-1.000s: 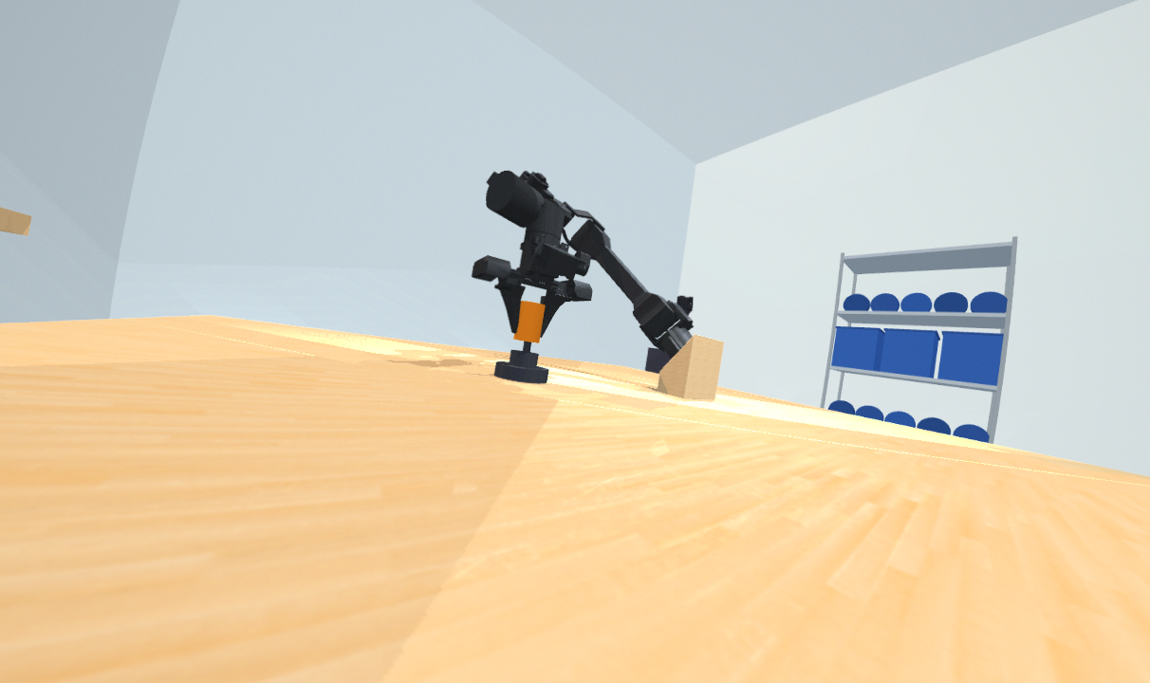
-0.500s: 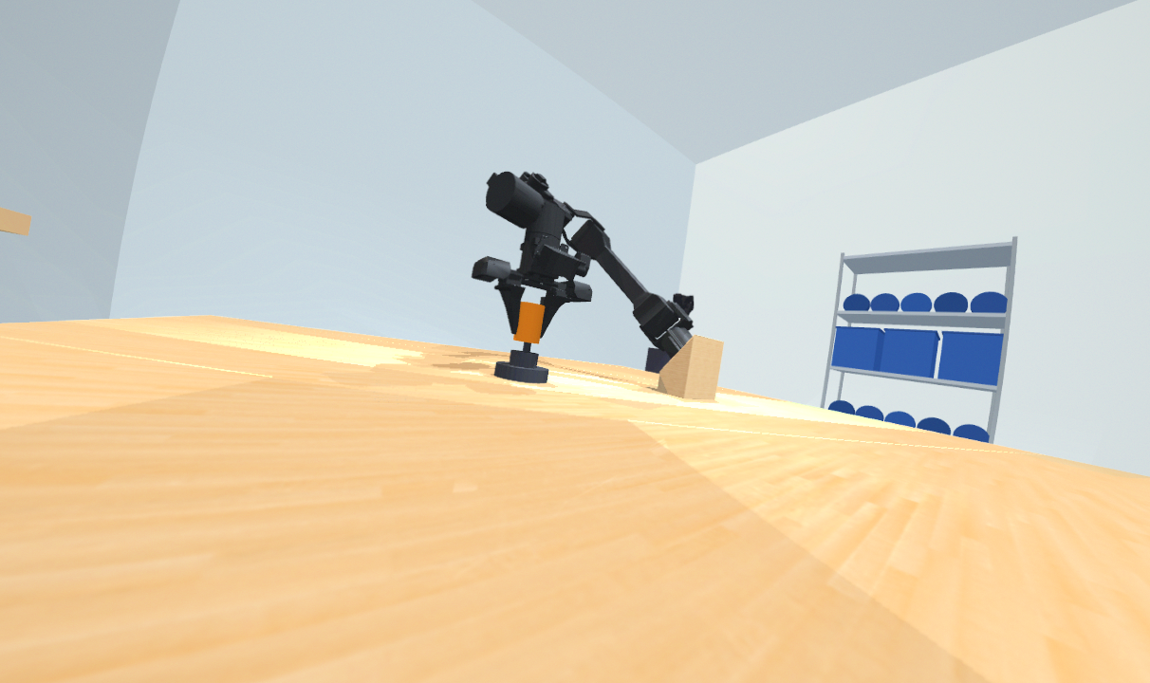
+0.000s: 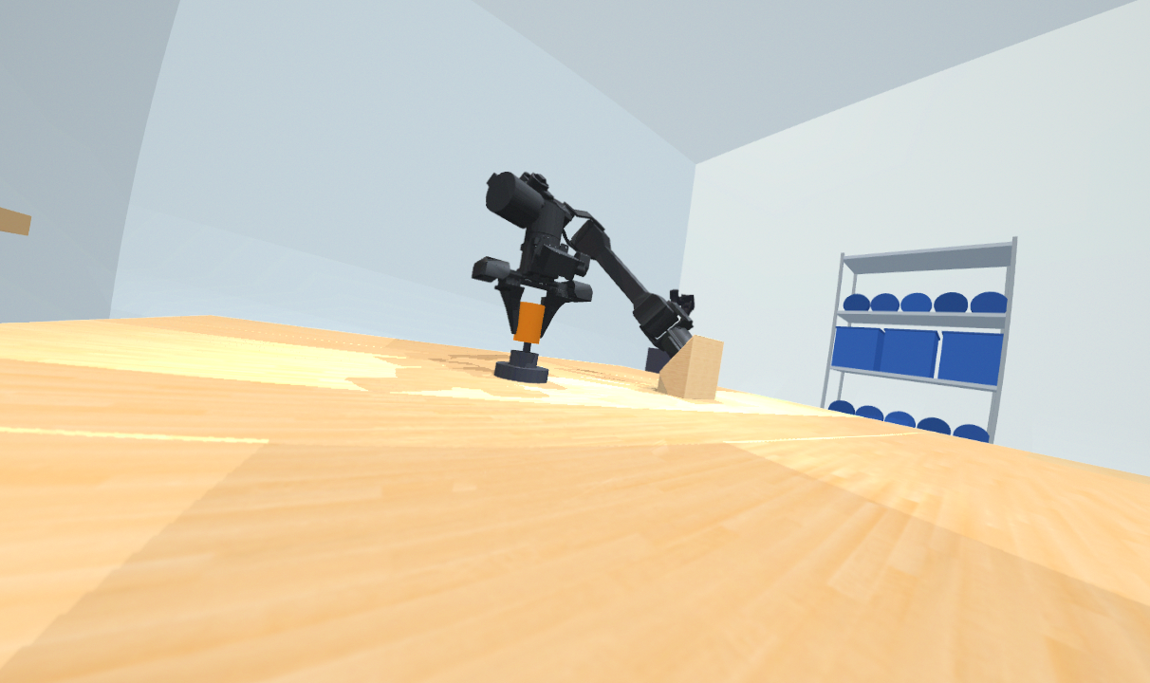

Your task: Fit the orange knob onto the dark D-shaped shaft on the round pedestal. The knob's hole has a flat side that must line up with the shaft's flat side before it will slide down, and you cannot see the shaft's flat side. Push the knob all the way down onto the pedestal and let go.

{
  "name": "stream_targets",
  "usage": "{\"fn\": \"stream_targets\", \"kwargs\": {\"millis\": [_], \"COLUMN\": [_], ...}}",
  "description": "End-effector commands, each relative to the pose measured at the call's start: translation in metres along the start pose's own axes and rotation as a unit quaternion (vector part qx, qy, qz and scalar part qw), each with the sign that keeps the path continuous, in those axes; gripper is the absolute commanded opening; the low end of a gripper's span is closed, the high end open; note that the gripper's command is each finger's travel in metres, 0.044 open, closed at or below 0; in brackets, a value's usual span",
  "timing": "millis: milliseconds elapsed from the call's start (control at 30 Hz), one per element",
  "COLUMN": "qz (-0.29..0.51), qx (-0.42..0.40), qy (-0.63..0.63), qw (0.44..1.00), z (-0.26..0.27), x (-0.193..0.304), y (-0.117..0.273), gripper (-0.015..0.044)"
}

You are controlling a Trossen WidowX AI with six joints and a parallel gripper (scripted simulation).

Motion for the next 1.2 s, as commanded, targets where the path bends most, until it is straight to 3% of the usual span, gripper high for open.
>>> {"fn": "stream_targets", "kwargs": {"millis": [0,1167], "qz": [-0.001,-0.001], "qx": [0.001,0.001], "qy": [-0.003,0.037], "qw": [1.000,0.999], "z": [0.000,0.000], "x": [0.000,0.000], "y": [0.000,-0.001], "gripper": [0.0000,0.0000]}}
Point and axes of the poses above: the point midway between the two fingers, 35 mm back from their tips, its own y axis back along the fingers, its own z axis across the jaws, x = y × z, the point moved 8 cm from there along y, back along the fingers, and after that the axes turned 15 degrees about y, right-handed, at the moved point
